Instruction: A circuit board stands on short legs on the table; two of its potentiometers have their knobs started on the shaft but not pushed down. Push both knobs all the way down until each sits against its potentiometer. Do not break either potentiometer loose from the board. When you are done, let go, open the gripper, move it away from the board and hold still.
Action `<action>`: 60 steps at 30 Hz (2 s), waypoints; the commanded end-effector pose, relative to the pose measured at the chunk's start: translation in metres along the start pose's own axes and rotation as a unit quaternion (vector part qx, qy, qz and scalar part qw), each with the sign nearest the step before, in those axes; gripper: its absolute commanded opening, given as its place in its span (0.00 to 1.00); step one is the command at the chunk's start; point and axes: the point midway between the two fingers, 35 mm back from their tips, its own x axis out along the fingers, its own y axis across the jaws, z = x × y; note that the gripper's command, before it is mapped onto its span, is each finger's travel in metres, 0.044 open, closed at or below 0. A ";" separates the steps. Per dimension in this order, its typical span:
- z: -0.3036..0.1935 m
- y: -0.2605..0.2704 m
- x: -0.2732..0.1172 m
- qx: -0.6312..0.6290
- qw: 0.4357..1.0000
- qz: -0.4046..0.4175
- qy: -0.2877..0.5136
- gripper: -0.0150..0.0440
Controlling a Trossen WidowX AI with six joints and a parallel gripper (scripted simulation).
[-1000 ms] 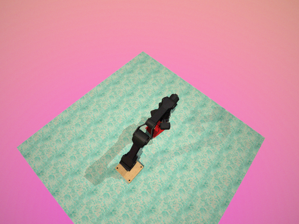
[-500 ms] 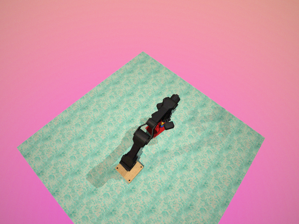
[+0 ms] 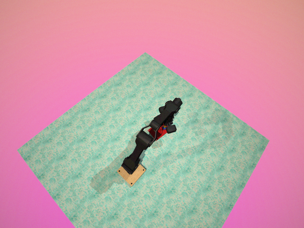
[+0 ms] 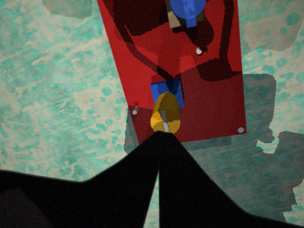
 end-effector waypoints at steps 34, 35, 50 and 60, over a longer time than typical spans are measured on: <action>0.002 0.000 0.017 -0.003 1.000 -0.001 -0.004 0.25; 0.002 0.000 0.017 -0.003 1.000 -0.001 -0.004 0.25; 0.002 0.000 0.016 -0.003 1.000 -0.001 -0.004 0.25; 0.002 0.000 0.018 -0.003 1.000 -0.001 -0.004 0.25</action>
